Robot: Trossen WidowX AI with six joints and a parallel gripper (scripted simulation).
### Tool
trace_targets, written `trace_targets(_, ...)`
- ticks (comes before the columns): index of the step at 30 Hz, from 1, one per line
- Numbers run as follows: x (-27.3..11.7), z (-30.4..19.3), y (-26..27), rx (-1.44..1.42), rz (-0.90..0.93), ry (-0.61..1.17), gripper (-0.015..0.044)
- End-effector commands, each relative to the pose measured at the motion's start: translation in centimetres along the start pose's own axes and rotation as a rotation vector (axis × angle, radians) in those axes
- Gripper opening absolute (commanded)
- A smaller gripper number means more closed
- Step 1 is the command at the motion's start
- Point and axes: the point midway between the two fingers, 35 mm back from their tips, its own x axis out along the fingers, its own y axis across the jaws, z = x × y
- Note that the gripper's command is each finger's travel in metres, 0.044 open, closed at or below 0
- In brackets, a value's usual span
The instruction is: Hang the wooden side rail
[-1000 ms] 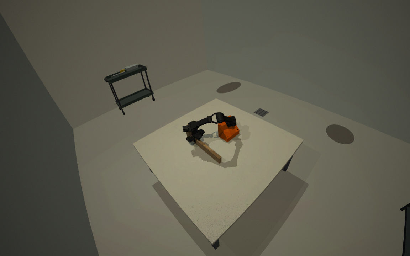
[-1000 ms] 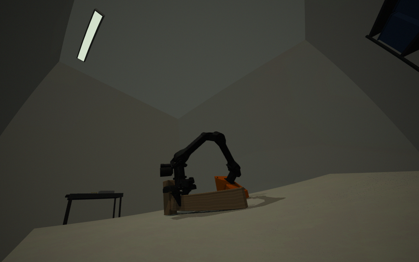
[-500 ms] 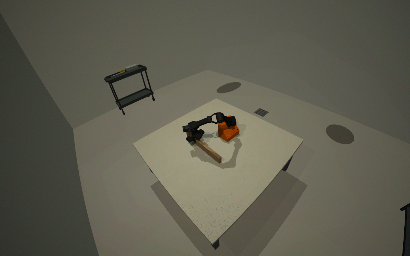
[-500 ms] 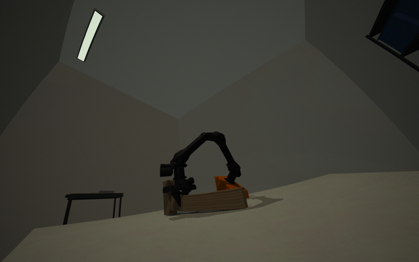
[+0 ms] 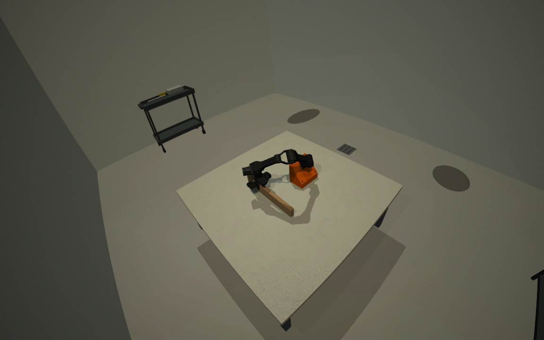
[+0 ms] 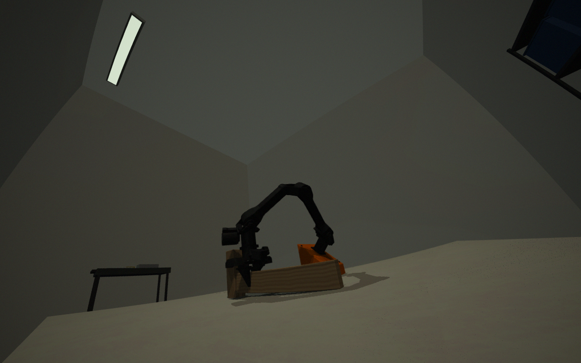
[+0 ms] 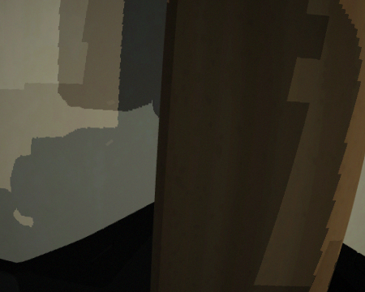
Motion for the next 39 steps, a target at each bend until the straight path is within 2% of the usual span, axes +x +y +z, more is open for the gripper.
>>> trace_targets(1, -0.04, -0.25, 0.03, 0.005, -0.001, 0.009, 0.0)
trace_targets(39, 0.6, -0.25, 0.03, 0.005, -0.001, 0.009, 0.0)
